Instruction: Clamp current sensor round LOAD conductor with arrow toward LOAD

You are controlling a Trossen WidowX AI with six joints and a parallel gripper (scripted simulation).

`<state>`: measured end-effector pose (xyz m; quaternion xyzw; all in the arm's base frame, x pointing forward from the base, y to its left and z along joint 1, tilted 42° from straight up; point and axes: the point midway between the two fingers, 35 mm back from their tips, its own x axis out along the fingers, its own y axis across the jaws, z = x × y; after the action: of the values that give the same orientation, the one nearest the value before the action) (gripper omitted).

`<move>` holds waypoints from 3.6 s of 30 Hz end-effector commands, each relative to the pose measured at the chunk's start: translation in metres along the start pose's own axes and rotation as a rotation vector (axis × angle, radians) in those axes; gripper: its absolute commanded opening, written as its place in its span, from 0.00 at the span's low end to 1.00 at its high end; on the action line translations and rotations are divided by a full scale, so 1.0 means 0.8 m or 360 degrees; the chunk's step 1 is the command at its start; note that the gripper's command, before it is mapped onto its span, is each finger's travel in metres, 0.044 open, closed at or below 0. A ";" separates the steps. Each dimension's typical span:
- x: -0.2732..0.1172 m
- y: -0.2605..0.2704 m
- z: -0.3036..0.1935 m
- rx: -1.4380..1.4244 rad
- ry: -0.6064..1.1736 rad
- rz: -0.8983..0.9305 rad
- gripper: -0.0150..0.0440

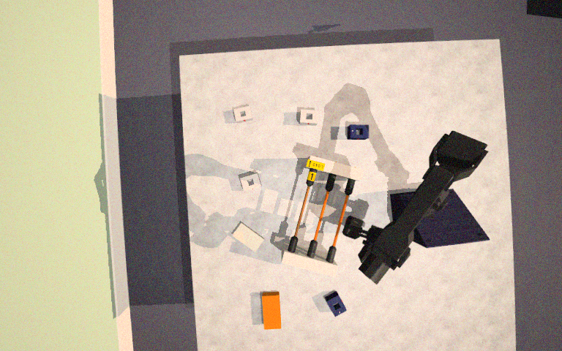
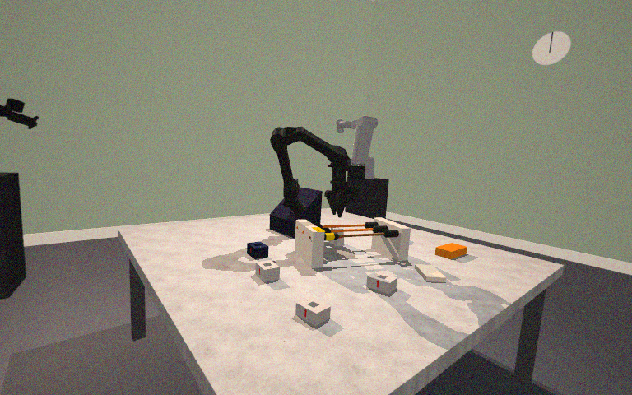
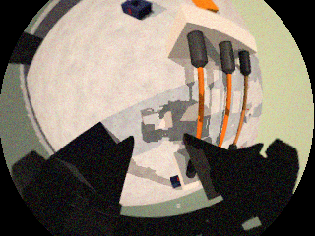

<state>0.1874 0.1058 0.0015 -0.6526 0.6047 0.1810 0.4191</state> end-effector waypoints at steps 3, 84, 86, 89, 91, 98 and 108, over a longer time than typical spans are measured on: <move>0.004 -0.006 0.004 -0.0252 -0.0004 0.0052 0.80; -0.084 -0.014 0.010 -0.0253 -0.0004 0.0050 0.25; -0.086 -0.014 0.009 -0.0253 -0.0004 0.0050 0.25; -0.087 -0.019 0.011 -0.0251 -0.0006 0.0051 0.25; -0.088 -0.027 0.014 -0.0248 -0.0010 0.0052 0.25; -0.093 -0.064 0.026 -0.0232 -0.0023 0.0054 0.25; -0.095 -0.121 0.037 -0.0206 -0.0033 0.0053 0.25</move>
<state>0.2576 0.1673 0.0692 -0.6653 0.5999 0.2344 0.3777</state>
